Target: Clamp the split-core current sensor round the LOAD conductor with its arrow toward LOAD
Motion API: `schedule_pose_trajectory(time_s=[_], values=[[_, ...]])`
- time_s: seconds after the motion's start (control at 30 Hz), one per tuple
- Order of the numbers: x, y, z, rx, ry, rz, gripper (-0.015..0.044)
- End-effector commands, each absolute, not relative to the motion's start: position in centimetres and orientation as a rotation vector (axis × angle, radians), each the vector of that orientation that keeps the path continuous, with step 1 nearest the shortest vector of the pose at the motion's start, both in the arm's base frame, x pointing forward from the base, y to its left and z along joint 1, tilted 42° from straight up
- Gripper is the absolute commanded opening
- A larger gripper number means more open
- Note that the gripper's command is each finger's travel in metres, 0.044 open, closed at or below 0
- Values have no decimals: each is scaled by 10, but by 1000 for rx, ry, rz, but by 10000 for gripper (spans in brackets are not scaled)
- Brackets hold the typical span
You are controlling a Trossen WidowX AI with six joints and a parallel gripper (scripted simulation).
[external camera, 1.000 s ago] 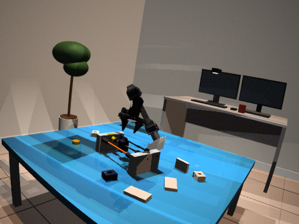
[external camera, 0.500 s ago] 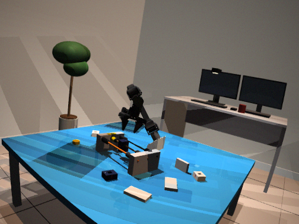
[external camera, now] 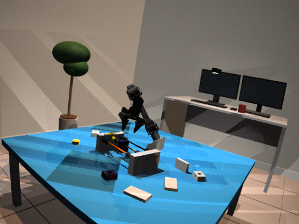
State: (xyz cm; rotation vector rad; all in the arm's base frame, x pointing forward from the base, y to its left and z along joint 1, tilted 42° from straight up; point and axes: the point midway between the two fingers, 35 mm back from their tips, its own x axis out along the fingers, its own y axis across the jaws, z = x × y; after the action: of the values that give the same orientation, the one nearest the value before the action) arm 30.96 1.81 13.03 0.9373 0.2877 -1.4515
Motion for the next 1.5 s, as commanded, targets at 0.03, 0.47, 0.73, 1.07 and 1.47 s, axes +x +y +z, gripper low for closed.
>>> schedule_pose_trajectory(time_s=[0.03, 0.47, 0.73, 1.07, 1.47], values=[[310, 18, 131, 939, 279, -1450, 440], [296, -3, 141, 781, 592, -1346, 440], [272, -30, 158, 489, 986, -961, 440], [247, -49, 178, 135, 1097, -468, 440], [228, -57, 195, -313, 1004, -91, 440]])
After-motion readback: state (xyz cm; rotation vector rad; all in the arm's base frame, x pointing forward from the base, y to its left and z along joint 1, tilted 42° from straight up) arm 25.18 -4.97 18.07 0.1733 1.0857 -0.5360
